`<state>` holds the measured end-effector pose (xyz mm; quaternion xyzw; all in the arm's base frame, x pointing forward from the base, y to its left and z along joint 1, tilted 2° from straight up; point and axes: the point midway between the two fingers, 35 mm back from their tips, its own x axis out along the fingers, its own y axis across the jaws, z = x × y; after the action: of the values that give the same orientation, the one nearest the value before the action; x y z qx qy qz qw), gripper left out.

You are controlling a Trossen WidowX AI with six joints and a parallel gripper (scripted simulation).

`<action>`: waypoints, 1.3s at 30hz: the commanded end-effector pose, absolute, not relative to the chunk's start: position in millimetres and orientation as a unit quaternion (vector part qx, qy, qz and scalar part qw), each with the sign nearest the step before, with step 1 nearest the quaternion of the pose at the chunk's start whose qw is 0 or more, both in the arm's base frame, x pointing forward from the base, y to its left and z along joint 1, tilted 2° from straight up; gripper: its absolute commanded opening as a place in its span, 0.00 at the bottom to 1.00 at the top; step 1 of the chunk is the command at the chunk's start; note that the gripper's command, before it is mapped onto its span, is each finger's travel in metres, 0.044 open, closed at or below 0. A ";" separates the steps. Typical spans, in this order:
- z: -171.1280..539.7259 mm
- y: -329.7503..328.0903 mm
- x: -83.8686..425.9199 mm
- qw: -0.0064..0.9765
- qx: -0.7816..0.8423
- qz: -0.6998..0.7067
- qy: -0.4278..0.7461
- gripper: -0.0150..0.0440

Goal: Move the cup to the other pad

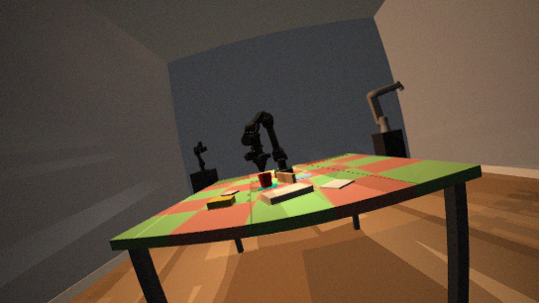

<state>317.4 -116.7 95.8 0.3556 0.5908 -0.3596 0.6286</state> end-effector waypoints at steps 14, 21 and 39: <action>103.4 -116.6 315.6 0.629 0.356 -0.359 0.590 0.78; 115.2 -116.6 316.0 0.630 0.356 -0.359 0.590 1.00; 168.2 -115.5 312.2 0.633 0.356 -0.357 0.588 1.00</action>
<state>313.0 -115.9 159.8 0.3558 0.5897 -0.3594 0.6297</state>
